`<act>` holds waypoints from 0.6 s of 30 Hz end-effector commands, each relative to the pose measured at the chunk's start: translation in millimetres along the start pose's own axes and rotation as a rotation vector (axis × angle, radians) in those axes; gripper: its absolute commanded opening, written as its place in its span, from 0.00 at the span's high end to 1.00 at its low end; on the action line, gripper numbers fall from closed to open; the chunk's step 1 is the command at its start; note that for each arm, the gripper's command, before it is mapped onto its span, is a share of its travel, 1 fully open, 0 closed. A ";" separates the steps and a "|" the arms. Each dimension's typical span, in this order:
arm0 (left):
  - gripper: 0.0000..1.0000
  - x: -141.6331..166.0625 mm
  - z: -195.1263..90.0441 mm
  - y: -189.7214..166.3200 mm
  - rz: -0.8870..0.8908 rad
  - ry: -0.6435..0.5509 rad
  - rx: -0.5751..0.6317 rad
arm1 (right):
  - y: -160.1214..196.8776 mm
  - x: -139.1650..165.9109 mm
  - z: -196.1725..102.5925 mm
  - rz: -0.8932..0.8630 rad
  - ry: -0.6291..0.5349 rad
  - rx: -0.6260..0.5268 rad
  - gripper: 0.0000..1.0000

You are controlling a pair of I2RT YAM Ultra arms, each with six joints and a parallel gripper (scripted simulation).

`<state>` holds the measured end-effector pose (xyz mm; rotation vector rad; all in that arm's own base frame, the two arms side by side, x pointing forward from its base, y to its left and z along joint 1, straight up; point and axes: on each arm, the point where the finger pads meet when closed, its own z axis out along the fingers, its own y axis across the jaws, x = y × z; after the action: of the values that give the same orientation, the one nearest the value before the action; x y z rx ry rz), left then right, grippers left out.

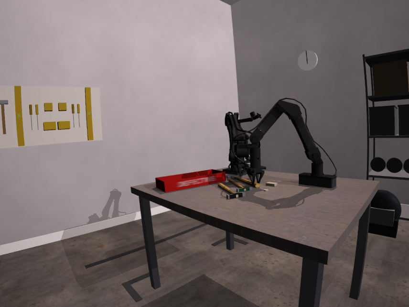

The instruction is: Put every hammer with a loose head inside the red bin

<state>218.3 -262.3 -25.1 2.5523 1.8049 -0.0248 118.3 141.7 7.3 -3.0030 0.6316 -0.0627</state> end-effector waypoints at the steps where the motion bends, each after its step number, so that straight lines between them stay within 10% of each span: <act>1: 0.74 3.3 -2.8 1.6 0.011 0.015 -0.009 | 1.0 -0.5 -4.8 0.000 -0.008 0.014 0.54; 14: 0.74 3.3 -2.8 1.6 0.004 0.015 -0.009 | -4.1 3.4 -31.7 0.003 0.007 0.061 0.54; 18: 0.74 3.3 -2.8 1.6 0.004 0.015 -0.009 | -3.3 5.0 -45.7 0.005 0.008 0.061 0.09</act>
<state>218.7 -262.3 -24.9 2.5527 1.8029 -0.0214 121.0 139.9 32.9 -2.9626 0.6259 -0.0976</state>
